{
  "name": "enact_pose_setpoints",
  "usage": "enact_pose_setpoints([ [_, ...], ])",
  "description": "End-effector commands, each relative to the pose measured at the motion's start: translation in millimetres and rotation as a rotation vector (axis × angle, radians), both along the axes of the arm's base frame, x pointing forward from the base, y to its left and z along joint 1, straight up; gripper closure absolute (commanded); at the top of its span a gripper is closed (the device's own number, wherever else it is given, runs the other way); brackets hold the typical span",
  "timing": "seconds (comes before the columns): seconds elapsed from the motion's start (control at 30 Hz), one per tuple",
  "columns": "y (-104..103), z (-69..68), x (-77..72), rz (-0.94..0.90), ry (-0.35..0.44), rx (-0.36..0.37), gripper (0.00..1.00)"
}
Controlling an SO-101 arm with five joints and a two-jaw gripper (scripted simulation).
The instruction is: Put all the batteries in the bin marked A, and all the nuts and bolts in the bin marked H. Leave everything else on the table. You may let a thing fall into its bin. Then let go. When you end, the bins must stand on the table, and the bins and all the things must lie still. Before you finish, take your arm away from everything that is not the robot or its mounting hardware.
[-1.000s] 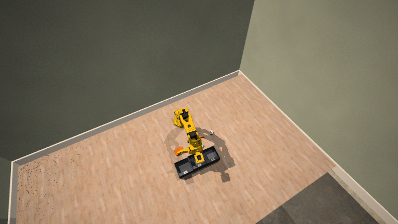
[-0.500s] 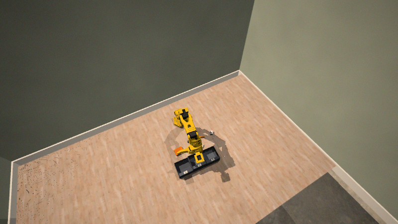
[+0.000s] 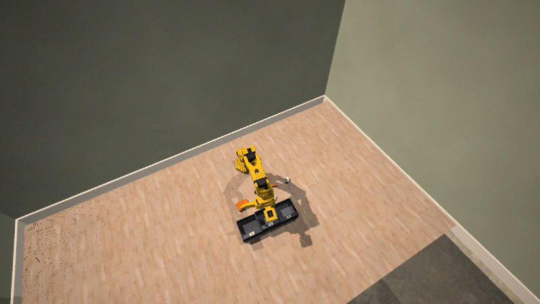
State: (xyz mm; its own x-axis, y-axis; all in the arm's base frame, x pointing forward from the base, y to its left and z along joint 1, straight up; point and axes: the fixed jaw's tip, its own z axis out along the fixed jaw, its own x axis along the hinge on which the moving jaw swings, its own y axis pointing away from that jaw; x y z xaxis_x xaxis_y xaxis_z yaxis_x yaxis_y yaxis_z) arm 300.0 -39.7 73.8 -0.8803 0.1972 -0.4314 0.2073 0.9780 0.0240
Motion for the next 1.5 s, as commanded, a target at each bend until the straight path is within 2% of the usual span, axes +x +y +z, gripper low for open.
enact_pose_setpoints([
  [0.0,2,26.0,7.7,0.001,-0.099,-0.009,0.00],
  [0.5,7,25.5,8.7,0.001,-0.108,-0.001,0.00],
  [0.7,19,24.4,10.9,0.001,-0.129,0.021,0.00],
  [1.13,76,18.8,11.9,0.005,-0.217,0.144,0.00],
  [1.47,83,18.1,10.9,0.006,-0.226,0.162,0.00],
])
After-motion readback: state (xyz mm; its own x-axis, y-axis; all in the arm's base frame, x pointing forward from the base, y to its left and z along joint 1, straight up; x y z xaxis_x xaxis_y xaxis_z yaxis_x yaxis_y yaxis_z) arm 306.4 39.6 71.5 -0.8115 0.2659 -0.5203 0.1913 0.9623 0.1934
